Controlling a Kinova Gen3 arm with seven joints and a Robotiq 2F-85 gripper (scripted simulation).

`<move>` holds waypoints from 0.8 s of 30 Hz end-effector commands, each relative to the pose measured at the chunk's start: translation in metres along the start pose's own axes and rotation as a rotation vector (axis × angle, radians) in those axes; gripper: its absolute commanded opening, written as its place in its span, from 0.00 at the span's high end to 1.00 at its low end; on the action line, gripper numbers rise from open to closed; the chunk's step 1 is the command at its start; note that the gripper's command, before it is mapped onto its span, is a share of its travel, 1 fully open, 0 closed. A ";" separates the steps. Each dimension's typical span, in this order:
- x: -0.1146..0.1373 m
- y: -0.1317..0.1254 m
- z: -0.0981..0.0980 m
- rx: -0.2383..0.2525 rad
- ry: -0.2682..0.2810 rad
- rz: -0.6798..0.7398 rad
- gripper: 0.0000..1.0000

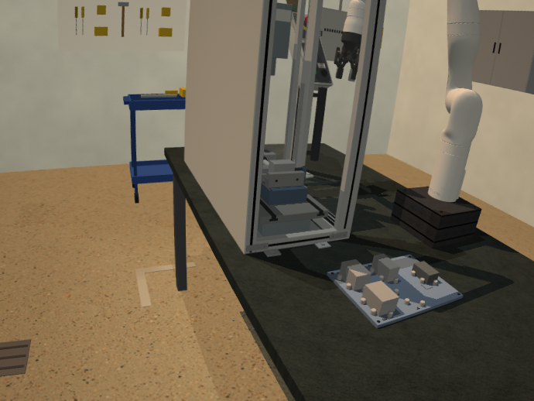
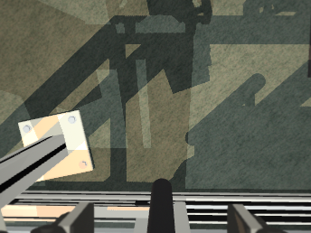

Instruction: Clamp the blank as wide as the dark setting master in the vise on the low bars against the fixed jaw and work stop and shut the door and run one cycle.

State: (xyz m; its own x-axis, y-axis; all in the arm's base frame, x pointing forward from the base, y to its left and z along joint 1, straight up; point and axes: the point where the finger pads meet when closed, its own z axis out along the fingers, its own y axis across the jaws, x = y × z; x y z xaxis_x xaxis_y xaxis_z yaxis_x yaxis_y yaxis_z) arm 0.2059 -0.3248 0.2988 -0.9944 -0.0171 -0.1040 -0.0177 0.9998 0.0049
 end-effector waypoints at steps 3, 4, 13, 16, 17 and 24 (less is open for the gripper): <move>0.002 0.000 0.019 0.001 -0.001 0.000 0.20; 0.003 0.000 0.029 0.001 -0.001 0.000 0.20; 0.005 0.000 0.049 0.001 -0.001 0.000 0.20; 0.005 0.000 0.049 0.001 -0.001 0.000 0.20; 0.005 0.000 0.049 0.001 -0.001 0.000 0.20; 0.006 0.000 0.058 0.001 -0.001 0.000 0.20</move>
State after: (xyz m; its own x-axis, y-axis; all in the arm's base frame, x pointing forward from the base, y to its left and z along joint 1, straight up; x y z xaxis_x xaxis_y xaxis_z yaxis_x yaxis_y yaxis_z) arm 0.2059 -0.3245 0.2432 -0.9944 -0.0171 -0.1039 -0.0177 0.9998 0.0050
